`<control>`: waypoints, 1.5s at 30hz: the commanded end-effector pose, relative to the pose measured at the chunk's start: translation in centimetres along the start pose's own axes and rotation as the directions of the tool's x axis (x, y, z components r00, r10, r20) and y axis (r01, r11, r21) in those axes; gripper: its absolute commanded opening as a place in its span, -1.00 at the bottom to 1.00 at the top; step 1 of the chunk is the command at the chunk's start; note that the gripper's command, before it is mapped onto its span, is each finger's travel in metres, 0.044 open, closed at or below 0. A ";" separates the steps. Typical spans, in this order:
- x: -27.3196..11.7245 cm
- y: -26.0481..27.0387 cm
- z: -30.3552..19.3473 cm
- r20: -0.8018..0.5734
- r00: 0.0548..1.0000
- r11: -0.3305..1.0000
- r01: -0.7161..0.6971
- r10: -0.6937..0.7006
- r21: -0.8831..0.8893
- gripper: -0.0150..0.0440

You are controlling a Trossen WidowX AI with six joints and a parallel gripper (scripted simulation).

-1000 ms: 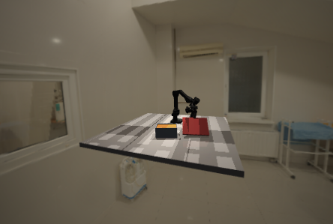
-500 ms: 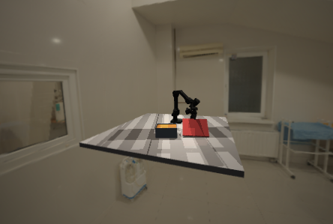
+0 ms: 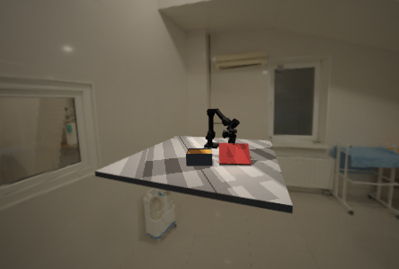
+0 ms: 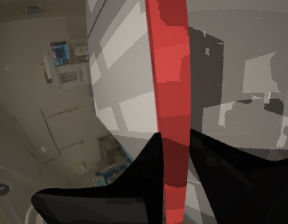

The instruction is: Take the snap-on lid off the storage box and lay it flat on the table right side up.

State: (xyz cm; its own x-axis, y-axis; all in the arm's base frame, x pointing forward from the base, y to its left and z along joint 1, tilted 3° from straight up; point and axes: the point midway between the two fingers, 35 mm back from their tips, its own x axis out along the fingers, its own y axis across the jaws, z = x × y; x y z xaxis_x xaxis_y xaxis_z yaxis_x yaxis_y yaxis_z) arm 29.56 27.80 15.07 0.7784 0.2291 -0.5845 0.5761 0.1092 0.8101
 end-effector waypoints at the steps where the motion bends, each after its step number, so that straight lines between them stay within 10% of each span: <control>1: 0.3 -0.5 0.2 0.007 1.000 1.000 0.003 -0.003 -0.003 -0.49; 45: 2.6 -3.2 0.2 0.007 1.000 1.000 0.004 -0.004 -0.004 -0.49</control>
State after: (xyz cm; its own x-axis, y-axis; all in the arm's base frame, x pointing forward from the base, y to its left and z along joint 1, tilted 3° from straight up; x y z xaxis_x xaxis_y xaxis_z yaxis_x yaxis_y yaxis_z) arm 30.01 28.18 12.72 0.7964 0.2367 -0.5566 0.5534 0.0863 0.8285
